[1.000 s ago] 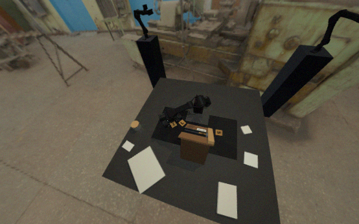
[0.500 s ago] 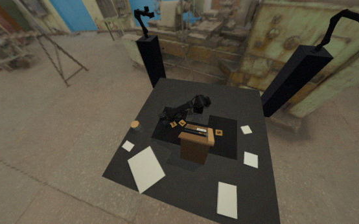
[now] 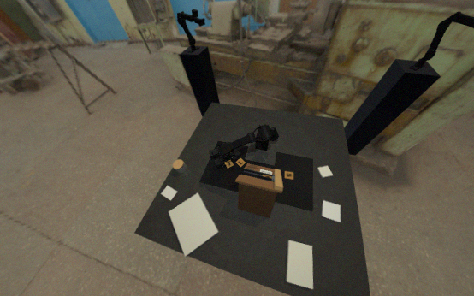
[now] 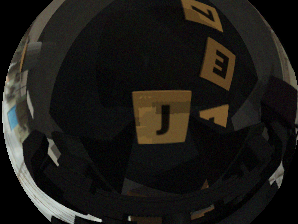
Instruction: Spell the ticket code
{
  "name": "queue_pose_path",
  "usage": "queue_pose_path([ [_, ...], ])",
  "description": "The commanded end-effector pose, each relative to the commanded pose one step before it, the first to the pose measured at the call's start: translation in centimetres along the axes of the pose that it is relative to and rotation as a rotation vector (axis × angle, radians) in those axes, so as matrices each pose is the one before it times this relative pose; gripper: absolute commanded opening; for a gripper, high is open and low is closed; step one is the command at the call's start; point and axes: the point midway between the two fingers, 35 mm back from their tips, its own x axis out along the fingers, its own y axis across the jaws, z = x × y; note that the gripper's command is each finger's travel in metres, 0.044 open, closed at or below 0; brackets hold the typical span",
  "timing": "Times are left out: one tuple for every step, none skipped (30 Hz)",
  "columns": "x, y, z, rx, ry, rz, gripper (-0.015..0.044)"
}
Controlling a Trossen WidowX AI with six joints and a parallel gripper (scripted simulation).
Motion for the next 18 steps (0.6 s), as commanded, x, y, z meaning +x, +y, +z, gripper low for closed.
queue_pose_path([
  [-0.325,0.067,-0.048,-0.0069,-0.00446,0.00474,0.0000],
  [-0.020,-0.001,0.000,0.0000,-0.00001,0.00000,0.0000],
  [-0.020,-0.001,0.000,0.0000,-0.00001,0.00000,0.0000],
  [-0.021,-0.001,0.000,0.0000,-0.00001,0.00000,0.0000],
  [-0.021,-0.001,0.000,0.0000,-0.00001,0.00000,0.0000],
  [-0.021,0.000,0.000,0.0000,-0.00001,0.00000,0.0000],
  [-0.021,0.000,0.000,0.0000,-0.00001,0.00000,0.0000],
  [-0.021,0.000,-0.001,0.0000,-0.00001,0.00000,0.0000],
  [-0.021,0.000,-0.001,0.0000,-0.00001,0.00000,0.0000],
  [-0.021,0.000,-0.001,0.0000,-0.00001,0.00000,0.0000],
  [-0.021,0.000,-0.001,0.0000,-0.00001,0.00000,0.0000],
  [-0.021,0.000,-0.001,0.0000,-0.00001,0.00000,0.0000],
  [-0.021,0.000,-0.001,0.0000,-0.00001,0.00000,0.0000],
  [-0.021,0.000,-0.001,0.0000,-0.00001,0.00000,0.0000],
  [-0.021,0.001,-0.001,0.0000,-0.00001,0.00000,0.0000],
  [-0.021,0.001,-0.001,0.0000,-0.00001,0.00000,0.0000],
  [-0.021,0.001,-0.001,0.0000,-0.00001,0.00000,0.0000],
  [-0.021,0.001,-0.001,0.0000,-0.00001,0.00000,0.0000],
])
